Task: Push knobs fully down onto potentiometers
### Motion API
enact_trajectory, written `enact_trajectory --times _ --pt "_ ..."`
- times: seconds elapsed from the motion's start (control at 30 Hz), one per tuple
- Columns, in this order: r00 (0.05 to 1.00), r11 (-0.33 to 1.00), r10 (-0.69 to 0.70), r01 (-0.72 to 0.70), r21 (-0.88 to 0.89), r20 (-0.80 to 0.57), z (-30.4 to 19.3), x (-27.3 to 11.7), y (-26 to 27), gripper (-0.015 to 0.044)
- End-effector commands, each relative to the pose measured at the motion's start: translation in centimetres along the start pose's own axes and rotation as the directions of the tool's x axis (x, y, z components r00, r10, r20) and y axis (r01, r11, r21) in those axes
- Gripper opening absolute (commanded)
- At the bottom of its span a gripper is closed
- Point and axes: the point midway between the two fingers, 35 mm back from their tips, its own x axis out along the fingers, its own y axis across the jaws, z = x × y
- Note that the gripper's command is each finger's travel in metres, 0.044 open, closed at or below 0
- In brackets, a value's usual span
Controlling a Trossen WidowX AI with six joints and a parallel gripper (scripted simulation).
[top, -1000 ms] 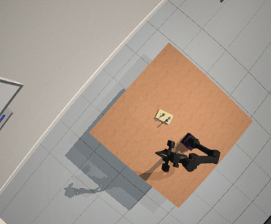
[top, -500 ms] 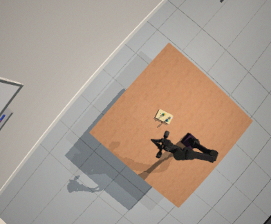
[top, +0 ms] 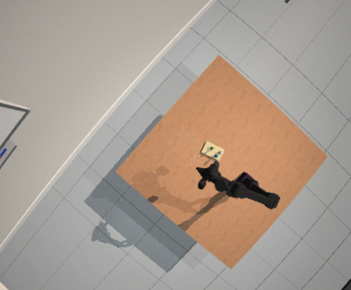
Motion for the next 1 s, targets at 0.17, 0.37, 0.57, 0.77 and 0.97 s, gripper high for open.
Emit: enact_trajectory --times 0.17,0.37,0.57,0.77,0.97 --pt "0.978 0.963 -0.161 0.186 0.195 -0.134 -2.3 2.2 -5.7 0.0" --pt "0.943 0.899 -0.252 0.311 0.307 -0.216 -3.7 2.9 -9.2 0.0" --pt "0.894 0.803 -0.333 0.436 0.407 -0.3 -5.2 3.2 -12.5 0.0" --pt "0.831 0.675 -0.401 0.553 0.489 -0.385 -6.7 3.0 -15.8 0.0" --pt "0.755 0.517 -0.455 0.655 0.551 -0.471 -8.2 2.5 -18.9 0.0"
